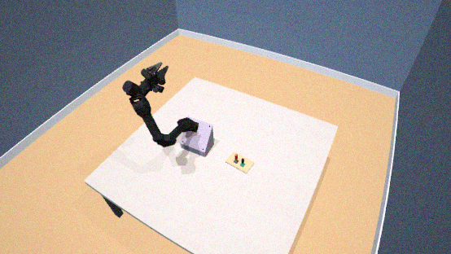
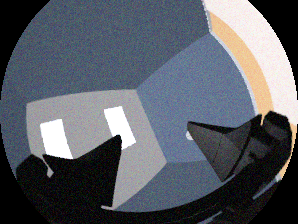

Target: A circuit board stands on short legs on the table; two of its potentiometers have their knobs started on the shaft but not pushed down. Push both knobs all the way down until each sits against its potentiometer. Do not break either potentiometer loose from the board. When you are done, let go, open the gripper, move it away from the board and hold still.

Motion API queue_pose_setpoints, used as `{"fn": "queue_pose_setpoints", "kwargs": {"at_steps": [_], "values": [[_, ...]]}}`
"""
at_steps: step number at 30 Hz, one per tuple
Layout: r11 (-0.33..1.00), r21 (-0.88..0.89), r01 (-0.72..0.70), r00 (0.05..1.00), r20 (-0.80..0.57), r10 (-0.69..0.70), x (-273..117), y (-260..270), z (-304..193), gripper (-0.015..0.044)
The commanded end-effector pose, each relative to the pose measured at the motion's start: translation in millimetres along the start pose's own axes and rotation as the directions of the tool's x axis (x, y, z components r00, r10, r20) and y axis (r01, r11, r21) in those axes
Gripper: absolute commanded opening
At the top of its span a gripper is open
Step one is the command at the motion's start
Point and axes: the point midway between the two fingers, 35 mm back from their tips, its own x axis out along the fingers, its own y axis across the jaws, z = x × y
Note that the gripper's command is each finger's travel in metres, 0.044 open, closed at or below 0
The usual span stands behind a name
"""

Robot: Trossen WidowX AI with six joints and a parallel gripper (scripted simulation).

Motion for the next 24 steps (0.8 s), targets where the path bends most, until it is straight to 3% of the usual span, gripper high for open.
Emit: {"fn": "queue_pose_setpoints", "kwargs": {"at_steps": [1, 15, 24], "values": [[1.0, -0.003, 0.002, 1.0, 0.002, -0.002, 0.8, -0.8, 0.3, 0.0374], [0.961, -0.231, 0.155, 0.965, 0.244, -0.097, 64.0, -47.9, 47.7, 0.0006], [0.868, -0.356, 0.347, 0.883, 0.436, -0.174, 105.6, -79.9, 97.2, 0.0]]}}
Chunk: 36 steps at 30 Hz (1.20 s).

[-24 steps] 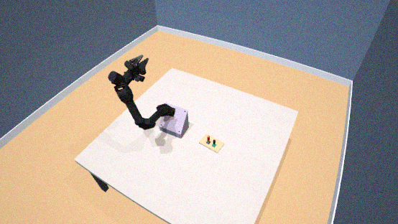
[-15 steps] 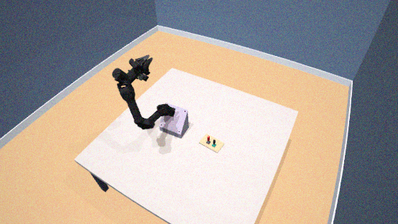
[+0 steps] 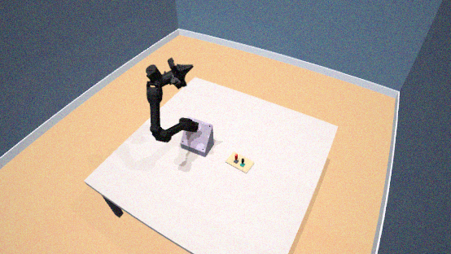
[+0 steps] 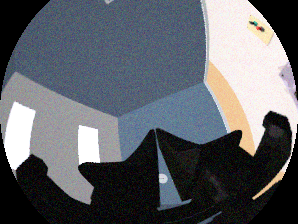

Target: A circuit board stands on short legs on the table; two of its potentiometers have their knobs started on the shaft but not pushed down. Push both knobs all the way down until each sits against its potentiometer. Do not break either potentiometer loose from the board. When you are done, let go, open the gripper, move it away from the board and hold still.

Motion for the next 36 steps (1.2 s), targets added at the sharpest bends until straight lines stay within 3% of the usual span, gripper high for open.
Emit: {"fn": "queue_pose_setpoints", "kwargs": {"at_steps": [1, 17, 36], "values": [[0.99, -0.106, 0.096, 0.993, 0.078, -0.088, 32.4, -22.6, 7.7, 0.0], [0.822, -0.311, 0.477, 0.864, 0.338, -0.373, 117.7, -105.6, 75.9, 0.0], [0.367, -0.35, 0.862, 0.504, 0.519, -0.69, 157.2, -236.5, 186.3, 0.0]]}}
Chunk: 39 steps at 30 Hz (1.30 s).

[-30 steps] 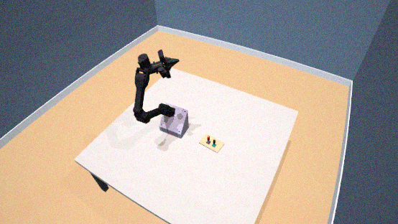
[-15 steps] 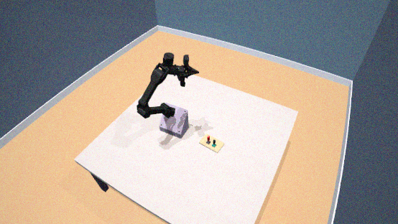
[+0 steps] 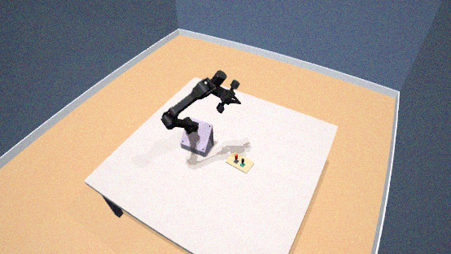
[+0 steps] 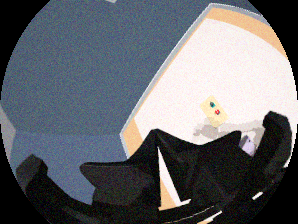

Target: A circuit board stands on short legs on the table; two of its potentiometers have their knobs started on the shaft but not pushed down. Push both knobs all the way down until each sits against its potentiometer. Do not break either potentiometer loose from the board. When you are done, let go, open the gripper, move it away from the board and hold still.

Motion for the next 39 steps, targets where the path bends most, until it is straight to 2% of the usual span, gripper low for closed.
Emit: {"fn": "queue_pose_setpoints", "kwargs": {"at_steps": [1, 10, 19, 32, 39], "values": [[0.991, -0.068, 0.118, 0.992, -0.028, -0.121, 35.1, -24.4, -2.8, 0.0], [0.921, -0.225, 0.318, 0.934, -0.094, -0.345, 94.2, -80.0, -7.0, 0.0], [0.797, -0.403, 0.45, 0.812, -0.188, -0.553, 142.1, -148.9, -19.1, 0.0], [0.633, -0.619, 0.465, 0.572, -0.336, -0.748, 178.0, -247.7, -47.1, 0.0], [0.626, -0.629, 0.461, 0.558, -0.343, -0.755, 179.0, -252.5, -48.9, 0.0]]}}
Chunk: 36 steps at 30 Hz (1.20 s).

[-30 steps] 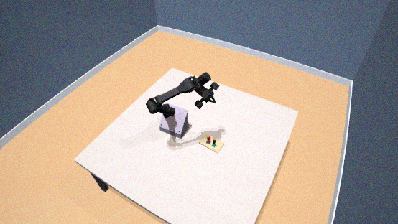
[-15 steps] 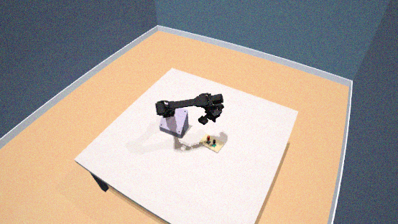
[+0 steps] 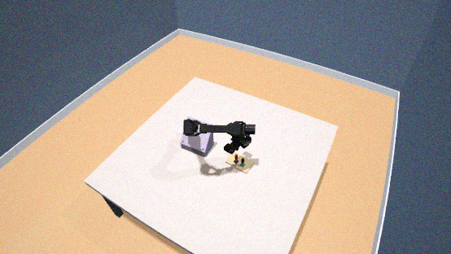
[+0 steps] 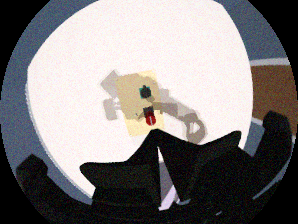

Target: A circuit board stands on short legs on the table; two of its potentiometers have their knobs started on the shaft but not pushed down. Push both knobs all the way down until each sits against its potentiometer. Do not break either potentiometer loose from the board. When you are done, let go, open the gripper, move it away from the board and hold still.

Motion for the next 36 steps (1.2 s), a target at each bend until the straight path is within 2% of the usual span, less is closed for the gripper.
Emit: {"fn": "queue_pose_setpoints", "kwargs": {"at_steps": [1, 7, 36], "values": [[1.0, -0.026, 0.007, 1.0, -0.021, -0.007, 5.6, 1.1, -4.0, 0.0], [1.0, -0.026, 0.008, 1.0, -0.021, -0.008, 25.6, 0.8, -4.4, 0.0], [1.0, -0.026, 0.008, 1.0, -0.021, -0.009, 46.6, 0.5, -4.8, 0.0]]}}
